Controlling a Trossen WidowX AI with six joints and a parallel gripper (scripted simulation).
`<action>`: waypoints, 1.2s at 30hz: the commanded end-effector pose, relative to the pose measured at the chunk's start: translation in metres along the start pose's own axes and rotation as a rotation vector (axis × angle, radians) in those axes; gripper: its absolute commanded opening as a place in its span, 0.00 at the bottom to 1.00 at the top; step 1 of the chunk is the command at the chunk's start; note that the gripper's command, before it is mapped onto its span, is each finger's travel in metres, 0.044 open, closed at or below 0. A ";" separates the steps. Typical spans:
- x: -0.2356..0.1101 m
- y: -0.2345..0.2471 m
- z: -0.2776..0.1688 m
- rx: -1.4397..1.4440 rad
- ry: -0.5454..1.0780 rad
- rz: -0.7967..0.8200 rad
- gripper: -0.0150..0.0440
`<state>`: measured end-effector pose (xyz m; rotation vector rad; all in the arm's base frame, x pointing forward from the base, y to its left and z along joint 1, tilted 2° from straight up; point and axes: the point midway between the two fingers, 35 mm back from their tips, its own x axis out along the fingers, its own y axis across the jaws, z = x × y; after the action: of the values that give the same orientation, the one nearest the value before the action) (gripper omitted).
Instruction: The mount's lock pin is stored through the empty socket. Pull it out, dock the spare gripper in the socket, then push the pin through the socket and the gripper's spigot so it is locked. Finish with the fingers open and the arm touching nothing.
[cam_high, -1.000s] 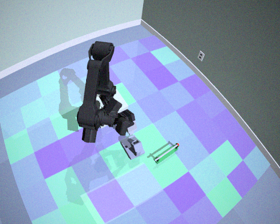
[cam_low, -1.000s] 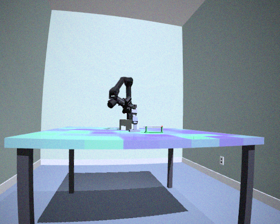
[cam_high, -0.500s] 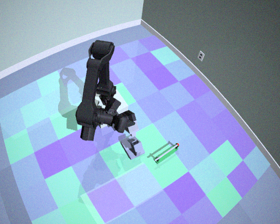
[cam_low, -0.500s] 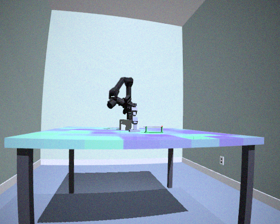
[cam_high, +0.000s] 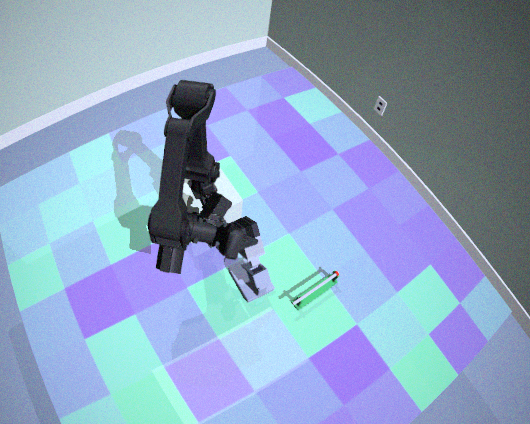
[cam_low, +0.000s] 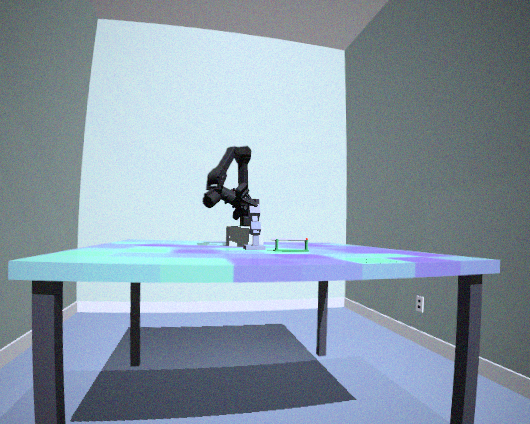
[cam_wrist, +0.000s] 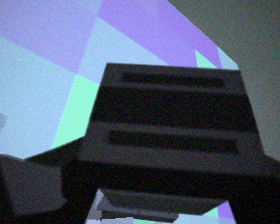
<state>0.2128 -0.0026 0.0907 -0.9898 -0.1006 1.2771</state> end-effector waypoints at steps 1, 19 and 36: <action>0.003 -0.002 -0.004 0.005 -0.003 -0.012 0.25; 0.017 -0.002 -0.025 0.005 -0.003 -0.013 0.25; 0.025 0.000 -0.036 0.012 -0.004 -0.005 0.25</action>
<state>0.2421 -0.0019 0.0573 -0.9732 -0.0976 1.2740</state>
